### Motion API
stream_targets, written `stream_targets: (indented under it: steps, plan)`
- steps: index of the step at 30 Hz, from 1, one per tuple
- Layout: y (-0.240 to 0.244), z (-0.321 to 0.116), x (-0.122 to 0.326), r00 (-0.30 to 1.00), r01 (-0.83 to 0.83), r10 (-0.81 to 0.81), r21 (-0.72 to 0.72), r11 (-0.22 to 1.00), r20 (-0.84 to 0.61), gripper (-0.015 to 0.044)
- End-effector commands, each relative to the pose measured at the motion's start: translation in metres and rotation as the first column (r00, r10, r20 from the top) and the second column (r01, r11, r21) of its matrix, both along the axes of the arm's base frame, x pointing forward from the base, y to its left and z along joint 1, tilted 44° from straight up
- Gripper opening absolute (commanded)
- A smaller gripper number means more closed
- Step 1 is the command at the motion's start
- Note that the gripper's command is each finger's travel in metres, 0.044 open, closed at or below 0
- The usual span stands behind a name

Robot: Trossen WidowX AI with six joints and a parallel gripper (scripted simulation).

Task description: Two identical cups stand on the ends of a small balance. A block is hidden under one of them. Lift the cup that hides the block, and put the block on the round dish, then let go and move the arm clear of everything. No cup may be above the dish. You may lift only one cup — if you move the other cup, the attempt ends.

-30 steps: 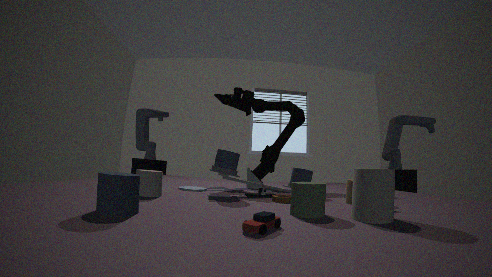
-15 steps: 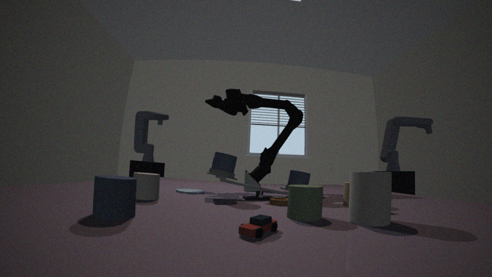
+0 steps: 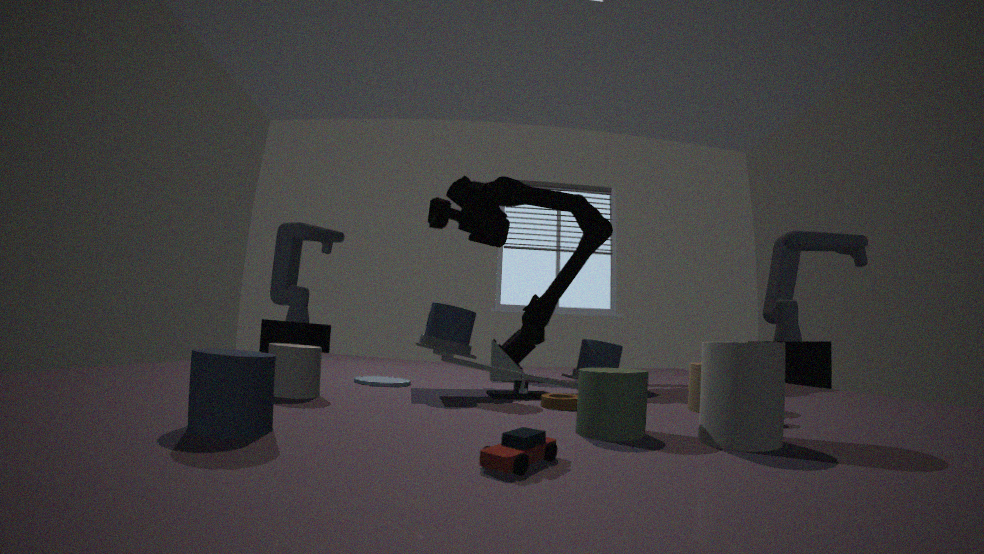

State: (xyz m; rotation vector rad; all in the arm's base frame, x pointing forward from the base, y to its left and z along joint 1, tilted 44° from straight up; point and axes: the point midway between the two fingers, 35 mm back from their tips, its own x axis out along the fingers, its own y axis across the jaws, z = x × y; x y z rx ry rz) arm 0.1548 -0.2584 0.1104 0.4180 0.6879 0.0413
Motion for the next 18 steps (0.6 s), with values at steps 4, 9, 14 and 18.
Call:
stream_targets:
  steps: [4, 9, 14, 18]
  plan:
    - [0.057, 0.009, 0.022, 0.981, -0.193, 0.191, 0.118, 0.974, 0.034, 0.044]
    - [0.096, 0.019, 0.032, 0.947, -0.321, 0.313, 0.202, 0.925, 0.07, 0.044]
    - [0.127, 0.031, 0.037, 0.908, -0.418, 0.404, 0.269, 0.868, 0.108, 0.044]
    - [0.128, 0.032, 0.037, 0.907, -0.421, 0.407, 0.272, 0.865, 0.109, 0.044]
